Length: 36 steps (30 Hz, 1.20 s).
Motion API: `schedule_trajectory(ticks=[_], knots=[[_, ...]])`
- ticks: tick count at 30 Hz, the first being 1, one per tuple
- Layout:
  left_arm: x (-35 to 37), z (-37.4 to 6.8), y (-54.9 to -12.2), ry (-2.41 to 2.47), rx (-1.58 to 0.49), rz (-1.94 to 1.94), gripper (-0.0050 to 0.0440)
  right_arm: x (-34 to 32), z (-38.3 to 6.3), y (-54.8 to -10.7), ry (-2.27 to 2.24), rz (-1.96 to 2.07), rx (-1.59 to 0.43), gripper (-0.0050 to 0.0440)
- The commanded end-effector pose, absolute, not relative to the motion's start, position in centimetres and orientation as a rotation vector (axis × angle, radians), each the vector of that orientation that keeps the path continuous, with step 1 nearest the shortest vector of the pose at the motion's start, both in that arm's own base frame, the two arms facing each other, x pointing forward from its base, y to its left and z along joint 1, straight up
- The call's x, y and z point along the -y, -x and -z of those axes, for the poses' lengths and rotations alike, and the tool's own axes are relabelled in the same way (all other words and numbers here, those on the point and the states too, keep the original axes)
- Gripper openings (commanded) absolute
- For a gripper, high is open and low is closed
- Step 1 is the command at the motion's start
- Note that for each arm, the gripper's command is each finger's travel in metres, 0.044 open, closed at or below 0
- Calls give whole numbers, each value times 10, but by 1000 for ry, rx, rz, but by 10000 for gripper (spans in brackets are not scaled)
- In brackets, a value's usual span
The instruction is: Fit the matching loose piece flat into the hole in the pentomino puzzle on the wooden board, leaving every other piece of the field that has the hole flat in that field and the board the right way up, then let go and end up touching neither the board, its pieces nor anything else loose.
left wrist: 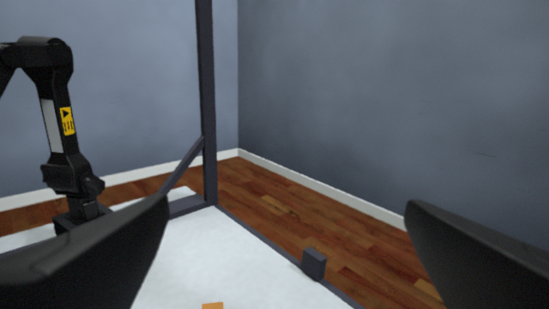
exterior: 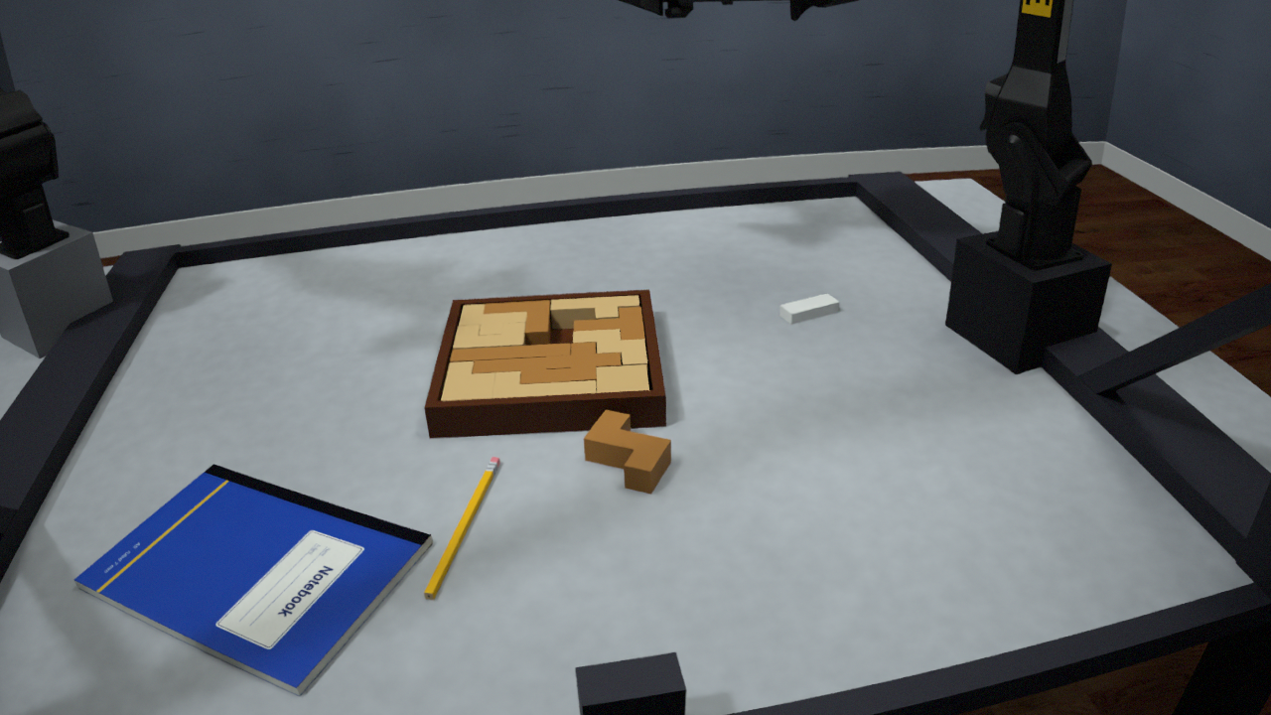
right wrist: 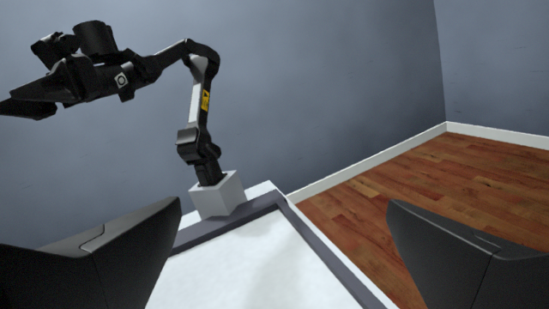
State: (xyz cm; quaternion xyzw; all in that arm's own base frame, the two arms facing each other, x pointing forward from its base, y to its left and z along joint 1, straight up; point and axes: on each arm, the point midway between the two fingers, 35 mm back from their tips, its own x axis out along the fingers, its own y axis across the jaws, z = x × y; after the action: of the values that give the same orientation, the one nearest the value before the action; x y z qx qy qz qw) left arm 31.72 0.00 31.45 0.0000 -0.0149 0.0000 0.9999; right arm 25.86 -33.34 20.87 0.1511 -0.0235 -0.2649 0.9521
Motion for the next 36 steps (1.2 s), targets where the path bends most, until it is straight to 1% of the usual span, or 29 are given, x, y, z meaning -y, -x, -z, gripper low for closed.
schedule_trajectory(ticks=[1, 18, 20, 23, 28, 32, 34, 36], knots=[[0, -323, -316, 0, 50, 0, 440, 333, -220, -259, -286, 535, 67, 440], [0, -323, -316, 0, 50, 0, 440, 333, -220, -259, -286, 535, 67, 440], [0, -322, -317, 0, 45, -1, 440, 334, -220, -261, -291, 533, 65, 392], [-5, -316, -325, 3, 13, -17, 440, 332, -212, -276, -346, 519, 34, 320], [-17, -279, -351, 12, -130, -57, 440, 310, -182, -331, -521, 460, -101, 200], [-25, -254, -364, 16, -219, -81, 440, 286, -164, -367, -614, 424, -198, 200], [-25, -254, -364, 16, -219, -81, 440, 286, -164, -367, -614, 424, -198, 200], [-30, -240, -370, 20, -267, -93, 440, 267, -149, -386, -675, 408, -281, 200]])
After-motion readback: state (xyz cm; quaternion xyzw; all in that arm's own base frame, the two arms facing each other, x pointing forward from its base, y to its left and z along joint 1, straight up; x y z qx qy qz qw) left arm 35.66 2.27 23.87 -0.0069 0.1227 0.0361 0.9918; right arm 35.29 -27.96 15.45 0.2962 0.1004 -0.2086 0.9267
